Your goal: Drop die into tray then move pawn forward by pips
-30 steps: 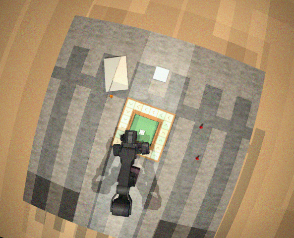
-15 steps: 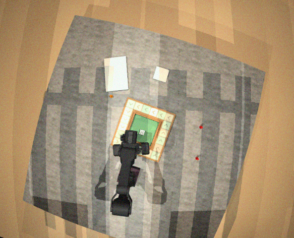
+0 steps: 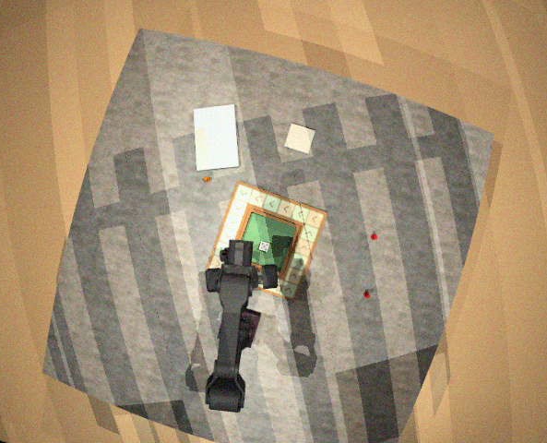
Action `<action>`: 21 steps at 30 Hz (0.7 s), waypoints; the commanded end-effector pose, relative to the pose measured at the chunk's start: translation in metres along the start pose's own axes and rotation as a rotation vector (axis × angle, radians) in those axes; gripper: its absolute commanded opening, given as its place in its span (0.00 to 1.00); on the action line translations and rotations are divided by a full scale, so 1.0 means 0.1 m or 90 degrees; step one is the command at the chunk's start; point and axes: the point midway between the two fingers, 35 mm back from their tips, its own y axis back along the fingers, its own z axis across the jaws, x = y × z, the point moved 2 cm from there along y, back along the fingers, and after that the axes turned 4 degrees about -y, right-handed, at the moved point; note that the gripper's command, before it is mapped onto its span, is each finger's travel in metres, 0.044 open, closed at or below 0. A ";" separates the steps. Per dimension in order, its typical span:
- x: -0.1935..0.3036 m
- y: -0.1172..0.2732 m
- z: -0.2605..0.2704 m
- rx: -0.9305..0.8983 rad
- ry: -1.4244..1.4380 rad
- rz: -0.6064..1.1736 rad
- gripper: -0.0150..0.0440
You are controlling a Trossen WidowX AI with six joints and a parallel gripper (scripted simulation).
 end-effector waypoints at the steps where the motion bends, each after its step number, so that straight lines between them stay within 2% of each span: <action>1: 0.01 0.23 0.01 -0.001 -0.002 -0.008 0.25; 8: 0.10 0.58 0.02 -0.001 -0.002 -0.008 0.25; 21: -0.13 0.44 -0.31 0.002 -0.006 -0.007 0.25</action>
